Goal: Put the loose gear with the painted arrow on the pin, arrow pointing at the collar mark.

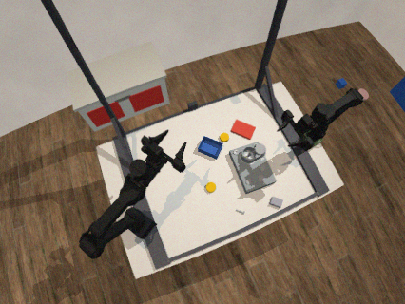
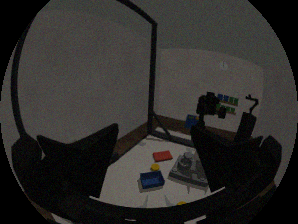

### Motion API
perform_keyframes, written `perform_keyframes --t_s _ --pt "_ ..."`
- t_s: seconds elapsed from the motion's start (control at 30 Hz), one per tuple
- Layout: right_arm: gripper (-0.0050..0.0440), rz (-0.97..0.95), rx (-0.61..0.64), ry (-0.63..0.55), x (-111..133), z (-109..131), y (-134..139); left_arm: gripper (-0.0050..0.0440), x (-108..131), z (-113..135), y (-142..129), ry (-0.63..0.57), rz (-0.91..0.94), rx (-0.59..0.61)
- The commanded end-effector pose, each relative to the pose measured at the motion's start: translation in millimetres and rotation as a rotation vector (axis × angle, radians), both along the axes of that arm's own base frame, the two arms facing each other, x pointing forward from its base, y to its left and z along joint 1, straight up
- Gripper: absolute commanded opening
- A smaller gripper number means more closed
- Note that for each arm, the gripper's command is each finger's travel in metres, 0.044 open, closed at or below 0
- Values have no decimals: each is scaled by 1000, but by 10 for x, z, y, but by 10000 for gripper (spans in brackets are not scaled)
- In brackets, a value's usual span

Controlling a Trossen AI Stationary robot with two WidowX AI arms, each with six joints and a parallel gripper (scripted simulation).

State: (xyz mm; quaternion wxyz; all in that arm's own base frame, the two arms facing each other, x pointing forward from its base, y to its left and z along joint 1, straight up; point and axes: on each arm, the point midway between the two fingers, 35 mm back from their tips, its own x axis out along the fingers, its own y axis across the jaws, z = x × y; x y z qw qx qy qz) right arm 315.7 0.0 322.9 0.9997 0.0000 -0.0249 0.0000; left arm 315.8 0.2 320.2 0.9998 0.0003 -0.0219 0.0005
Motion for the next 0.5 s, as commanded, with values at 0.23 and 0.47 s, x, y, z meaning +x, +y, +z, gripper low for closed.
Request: perform_keyframes --t_s 0.23,0.47 --pt "400 0 0 -20 -15 78 0 370 -11 92 -8 -21 -5 -7" --pt "400 0 0 -19 -15 78 0 370 -12 101 -8 -23 -5 -7"
